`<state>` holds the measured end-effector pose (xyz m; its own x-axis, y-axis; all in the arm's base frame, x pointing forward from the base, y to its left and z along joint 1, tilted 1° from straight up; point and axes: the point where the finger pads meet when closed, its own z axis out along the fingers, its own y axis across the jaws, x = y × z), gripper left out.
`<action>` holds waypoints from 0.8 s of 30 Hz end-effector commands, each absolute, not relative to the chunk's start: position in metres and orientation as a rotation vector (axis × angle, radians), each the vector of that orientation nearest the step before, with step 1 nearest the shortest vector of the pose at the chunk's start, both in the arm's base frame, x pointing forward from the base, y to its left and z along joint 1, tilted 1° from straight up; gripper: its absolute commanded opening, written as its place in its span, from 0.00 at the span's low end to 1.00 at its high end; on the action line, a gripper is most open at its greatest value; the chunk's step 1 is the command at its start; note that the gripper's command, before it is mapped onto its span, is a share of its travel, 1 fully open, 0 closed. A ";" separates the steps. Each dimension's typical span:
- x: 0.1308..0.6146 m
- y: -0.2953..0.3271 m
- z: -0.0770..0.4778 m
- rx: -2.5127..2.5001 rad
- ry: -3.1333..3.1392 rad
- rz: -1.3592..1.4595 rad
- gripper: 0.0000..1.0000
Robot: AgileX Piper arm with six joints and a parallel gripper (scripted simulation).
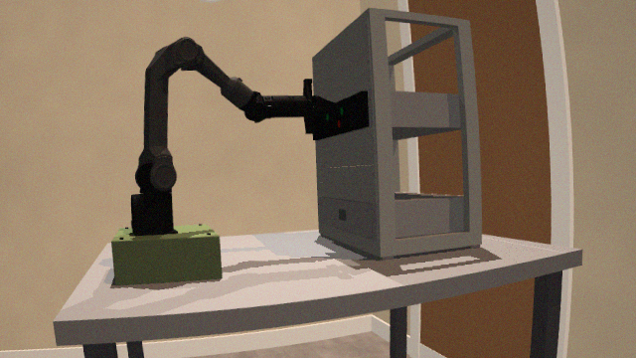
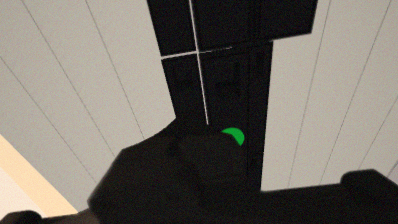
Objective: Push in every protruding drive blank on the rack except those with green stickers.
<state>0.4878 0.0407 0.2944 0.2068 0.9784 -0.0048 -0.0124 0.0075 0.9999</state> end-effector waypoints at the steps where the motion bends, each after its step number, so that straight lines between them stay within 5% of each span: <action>1: 0.491 0.041 0.291 1.289 1.057 1.054 0.00; 24: 0.493 0.041 0.291 1.289 1.057 1.054 0.00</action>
